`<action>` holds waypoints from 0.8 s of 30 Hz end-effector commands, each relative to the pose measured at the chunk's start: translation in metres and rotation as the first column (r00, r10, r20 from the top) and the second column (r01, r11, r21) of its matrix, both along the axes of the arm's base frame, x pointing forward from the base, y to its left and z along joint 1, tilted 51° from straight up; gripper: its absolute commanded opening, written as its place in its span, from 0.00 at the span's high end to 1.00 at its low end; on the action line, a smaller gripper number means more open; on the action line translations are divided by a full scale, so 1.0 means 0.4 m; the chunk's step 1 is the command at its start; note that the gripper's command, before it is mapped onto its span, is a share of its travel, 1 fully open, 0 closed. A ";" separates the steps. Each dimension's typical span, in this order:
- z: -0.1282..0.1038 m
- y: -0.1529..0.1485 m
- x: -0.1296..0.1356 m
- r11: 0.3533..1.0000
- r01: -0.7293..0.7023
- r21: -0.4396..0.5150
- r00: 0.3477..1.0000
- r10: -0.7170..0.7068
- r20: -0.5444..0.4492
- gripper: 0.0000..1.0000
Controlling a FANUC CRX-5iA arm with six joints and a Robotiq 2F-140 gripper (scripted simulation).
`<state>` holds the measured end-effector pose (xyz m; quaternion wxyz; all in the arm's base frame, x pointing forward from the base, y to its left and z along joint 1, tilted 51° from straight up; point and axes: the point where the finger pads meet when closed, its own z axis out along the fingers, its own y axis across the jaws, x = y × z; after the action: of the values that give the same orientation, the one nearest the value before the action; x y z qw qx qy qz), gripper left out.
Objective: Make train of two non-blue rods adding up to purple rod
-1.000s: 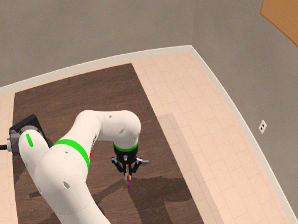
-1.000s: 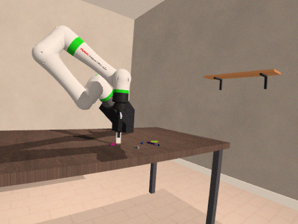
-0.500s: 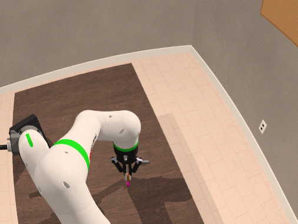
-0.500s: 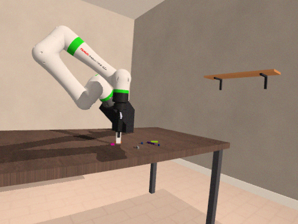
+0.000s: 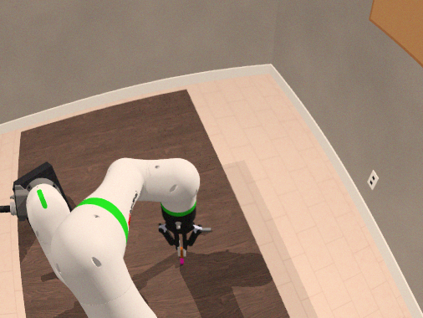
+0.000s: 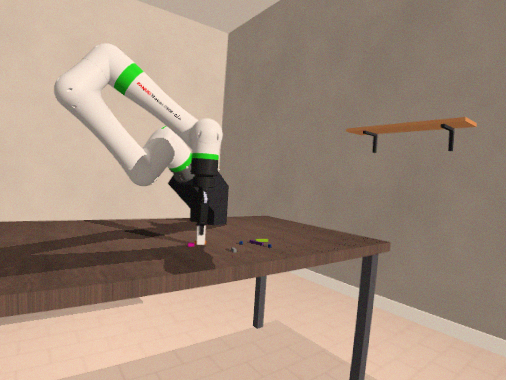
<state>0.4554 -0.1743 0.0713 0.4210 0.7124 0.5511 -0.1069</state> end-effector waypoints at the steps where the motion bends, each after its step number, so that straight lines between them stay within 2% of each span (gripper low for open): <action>1: -0.003 -0.003 0.002 1.000 0.000 0.000 1.000 0.000 0.000 0.97; 24: -0.011 -0.012 0.006 1.000 0.000 0.000 1.000 0.000 0.000 0.97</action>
<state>0.4576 -0.1793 0.0670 0.4211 0.7124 0.5511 -0.1069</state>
